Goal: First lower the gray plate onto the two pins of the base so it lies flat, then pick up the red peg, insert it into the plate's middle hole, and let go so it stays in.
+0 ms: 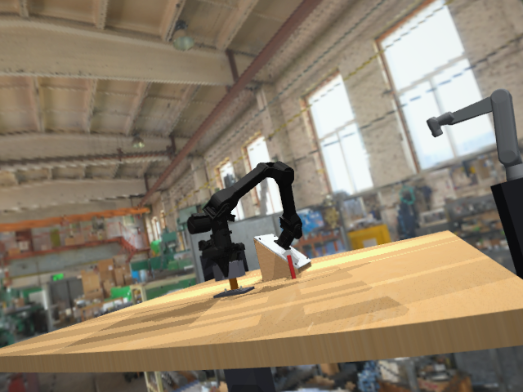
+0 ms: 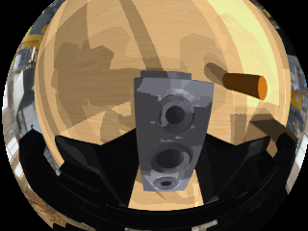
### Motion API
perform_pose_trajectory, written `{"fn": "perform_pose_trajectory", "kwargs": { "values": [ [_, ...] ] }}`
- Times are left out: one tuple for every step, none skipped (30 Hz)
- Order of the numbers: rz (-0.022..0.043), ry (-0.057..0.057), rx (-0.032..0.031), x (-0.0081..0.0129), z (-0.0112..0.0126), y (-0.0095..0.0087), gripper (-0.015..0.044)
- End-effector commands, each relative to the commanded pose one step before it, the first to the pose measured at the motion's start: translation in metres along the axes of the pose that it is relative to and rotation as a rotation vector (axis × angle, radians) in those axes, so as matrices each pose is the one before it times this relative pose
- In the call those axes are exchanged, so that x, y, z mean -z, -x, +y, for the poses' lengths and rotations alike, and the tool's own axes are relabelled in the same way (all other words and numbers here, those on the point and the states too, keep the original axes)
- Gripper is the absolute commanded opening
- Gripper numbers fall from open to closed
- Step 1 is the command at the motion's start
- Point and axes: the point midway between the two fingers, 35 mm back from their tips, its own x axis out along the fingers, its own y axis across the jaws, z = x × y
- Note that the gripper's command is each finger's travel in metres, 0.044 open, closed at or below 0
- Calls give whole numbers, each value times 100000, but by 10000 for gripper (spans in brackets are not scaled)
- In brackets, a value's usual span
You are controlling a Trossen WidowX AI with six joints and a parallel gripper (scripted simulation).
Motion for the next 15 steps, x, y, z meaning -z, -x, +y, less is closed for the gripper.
{"fn": "perform_pose_trajectory", "kwargs": {
  "values": [
    [-37, -600, 600, -15, -137, -941, 0],
    [15, 1, 1, 0, -6, -240, 0],
    [11, 1, 1, 1, -5, -150, 0],
    [4, 0, 0, 0, -2, -50, 0],
    [-1, 0, 0, -4, 10, 9, 0],
    [0, 0, 0, 2, 7, 8, 0],
    [0, 0, 0, 0, 1, -26, 0],
    [1, 0, -1, 0, 2, -54, 0],
    [1, 0, -1, 0, 2, -76, 0],
    [2, 0, -1, 0, 2, -100, 0],
    [3, 0, -1, 0, 3, -124, 0],
    [4, 0, -1, 0, 2, -148, 0],
    [5, 0, -1, 0, 1, -163, 0],
    [6, 0, -1, 0, 0, -166, 0],
    [7, 0, 0, 1, 0, -166, 0]
  ]
}}
